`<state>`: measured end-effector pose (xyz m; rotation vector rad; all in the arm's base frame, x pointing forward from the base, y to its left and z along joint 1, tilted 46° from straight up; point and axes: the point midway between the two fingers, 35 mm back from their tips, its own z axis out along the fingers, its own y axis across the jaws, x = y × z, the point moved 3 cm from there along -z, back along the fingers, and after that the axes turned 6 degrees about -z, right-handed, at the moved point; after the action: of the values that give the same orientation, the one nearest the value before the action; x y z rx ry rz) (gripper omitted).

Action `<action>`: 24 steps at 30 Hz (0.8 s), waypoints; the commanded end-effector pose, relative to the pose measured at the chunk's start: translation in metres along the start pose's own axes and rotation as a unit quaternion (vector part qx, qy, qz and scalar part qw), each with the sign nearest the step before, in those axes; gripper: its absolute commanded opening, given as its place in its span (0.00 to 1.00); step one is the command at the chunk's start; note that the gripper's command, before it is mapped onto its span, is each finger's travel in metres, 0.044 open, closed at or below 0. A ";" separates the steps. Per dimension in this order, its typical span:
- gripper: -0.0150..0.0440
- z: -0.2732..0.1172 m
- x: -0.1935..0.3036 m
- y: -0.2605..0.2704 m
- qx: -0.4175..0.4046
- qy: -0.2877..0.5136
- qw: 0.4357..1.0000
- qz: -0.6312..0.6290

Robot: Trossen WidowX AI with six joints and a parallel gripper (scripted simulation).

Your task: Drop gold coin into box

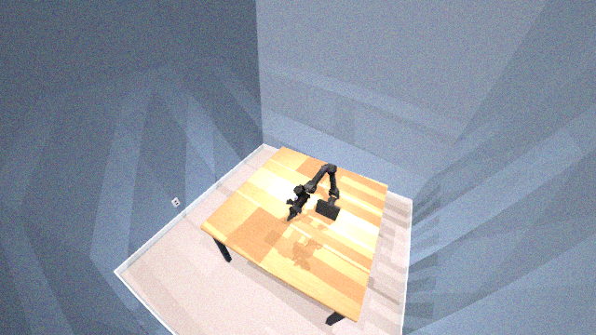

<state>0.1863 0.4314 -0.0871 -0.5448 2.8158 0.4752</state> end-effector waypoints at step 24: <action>0.53 -0.232 -0.084 -0.355 0.422 0.186 0.885 -0.057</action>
<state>0.3650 0.1128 0.0313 -0.5726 2.8647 -0.7757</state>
